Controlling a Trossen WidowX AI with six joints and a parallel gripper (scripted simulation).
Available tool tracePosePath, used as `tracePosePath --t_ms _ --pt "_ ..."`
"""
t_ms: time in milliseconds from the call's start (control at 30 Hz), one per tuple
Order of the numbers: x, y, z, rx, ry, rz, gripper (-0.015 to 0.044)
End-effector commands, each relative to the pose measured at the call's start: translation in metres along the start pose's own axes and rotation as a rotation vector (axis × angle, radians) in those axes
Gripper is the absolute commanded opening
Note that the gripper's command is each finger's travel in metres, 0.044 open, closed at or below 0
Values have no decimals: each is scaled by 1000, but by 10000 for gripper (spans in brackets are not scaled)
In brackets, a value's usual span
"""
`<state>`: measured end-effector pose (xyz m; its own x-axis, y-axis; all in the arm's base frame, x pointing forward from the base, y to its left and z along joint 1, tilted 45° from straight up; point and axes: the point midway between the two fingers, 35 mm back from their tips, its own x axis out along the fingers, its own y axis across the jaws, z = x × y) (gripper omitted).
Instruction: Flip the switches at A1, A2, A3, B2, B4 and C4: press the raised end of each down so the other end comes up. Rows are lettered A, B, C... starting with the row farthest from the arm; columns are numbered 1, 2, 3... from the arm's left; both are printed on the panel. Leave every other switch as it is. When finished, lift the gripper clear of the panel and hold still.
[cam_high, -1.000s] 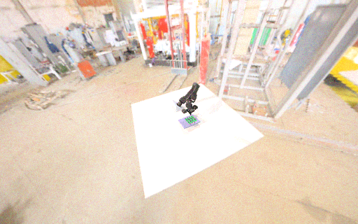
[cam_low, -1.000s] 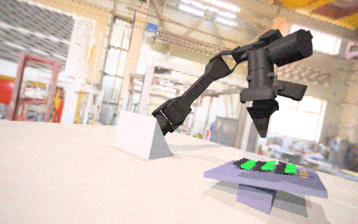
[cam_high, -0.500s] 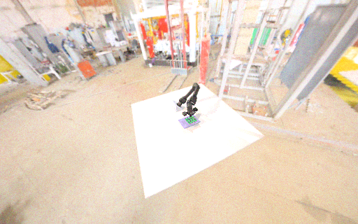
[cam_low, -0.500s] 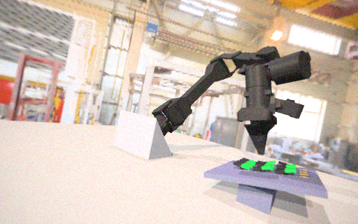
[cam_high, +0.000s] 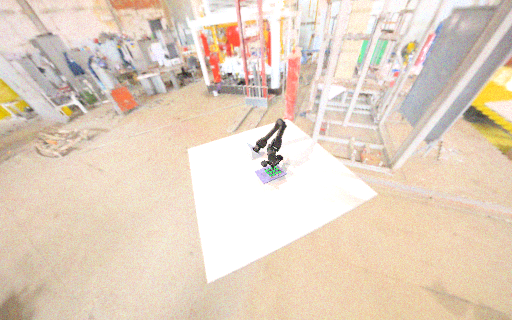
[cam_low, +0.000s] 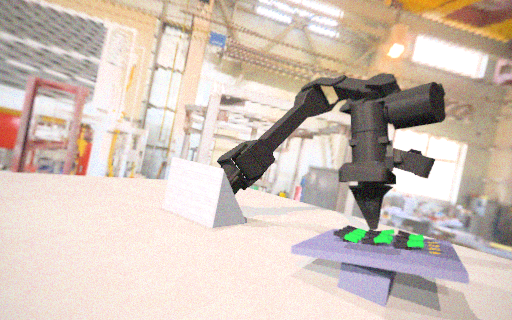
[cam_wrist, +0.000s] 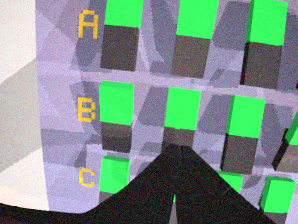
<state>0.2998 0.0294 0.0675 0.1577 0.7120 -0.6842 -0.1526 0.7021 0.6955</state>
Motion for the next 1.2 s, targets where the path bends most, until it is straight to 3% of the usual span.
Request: tracePosePath --t_ms 0,1167 --pt "1 0 0 4 -1 3 0" --pt "4 1 0 4 -1 3 0"
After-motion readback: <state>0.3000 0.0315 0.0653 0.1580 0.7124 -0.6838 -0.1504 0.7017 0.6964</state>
